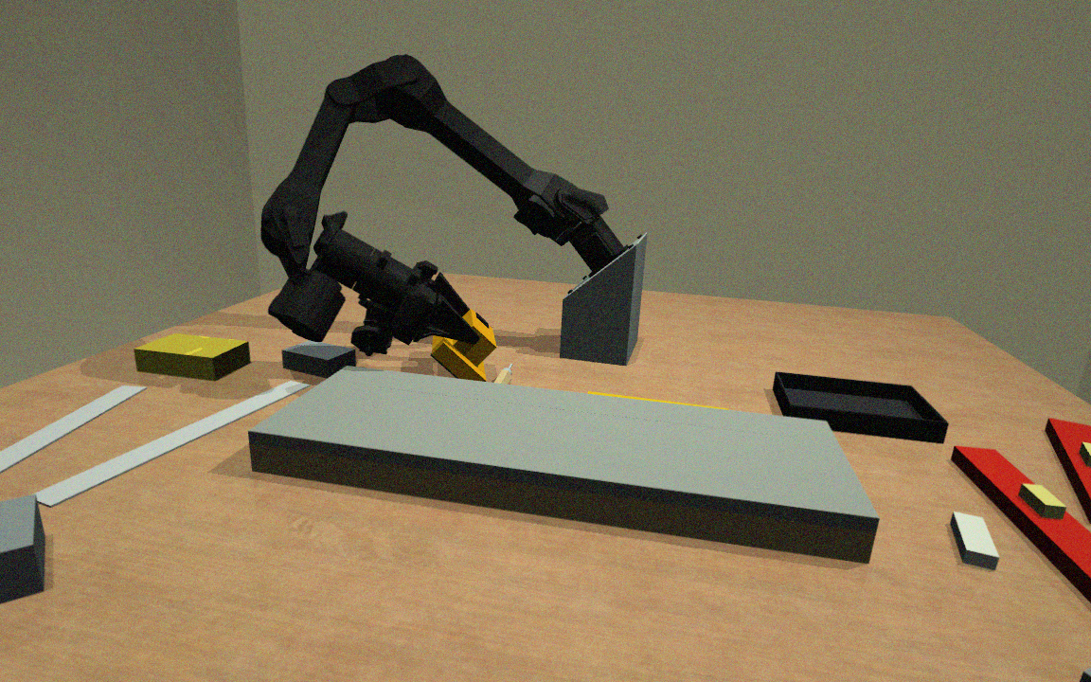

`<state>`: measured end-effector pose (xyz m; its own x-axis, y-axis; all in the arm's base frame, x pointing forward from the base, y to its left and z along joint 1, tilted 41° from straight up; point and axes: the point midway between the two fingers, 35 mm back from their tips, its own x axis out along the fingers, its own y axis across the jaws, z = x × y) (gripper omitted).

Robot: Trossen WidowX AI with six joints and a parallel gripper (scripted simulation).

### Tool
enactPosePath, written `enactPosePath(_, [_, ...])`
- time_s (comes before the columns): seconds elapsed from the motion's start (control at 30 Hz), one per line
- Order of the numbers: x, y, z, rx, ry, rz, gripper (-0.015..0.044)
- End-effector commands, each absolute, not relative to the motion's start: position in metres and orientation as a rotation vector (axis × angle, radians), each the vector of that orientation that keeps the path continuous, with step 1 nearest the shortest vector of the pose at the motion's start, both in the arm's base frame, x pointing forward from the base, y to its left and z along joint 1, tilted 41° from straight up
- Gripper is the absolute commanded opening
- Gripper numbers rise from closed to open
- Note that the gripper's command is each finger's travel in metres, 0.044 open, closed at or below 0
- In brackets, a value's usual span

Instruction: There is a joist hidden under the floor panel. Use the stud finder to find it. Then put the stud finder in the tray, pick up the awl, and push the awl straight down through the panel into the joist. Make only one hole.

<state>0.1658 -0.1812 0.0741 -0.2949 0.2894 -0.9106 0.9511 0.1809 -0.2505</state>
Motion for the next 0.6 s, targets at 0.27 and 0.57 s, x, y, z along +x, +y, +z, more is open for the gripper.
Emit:
enactPosePath(0.27, [0.1684, -0.1869, 0.0736, 1.18, 1.721, -1.132, 0.0368])
enactPosePath(0.57, [0.1688, -0.188, 0.074, 1.18, 1.721, -1.132, 0.0381])
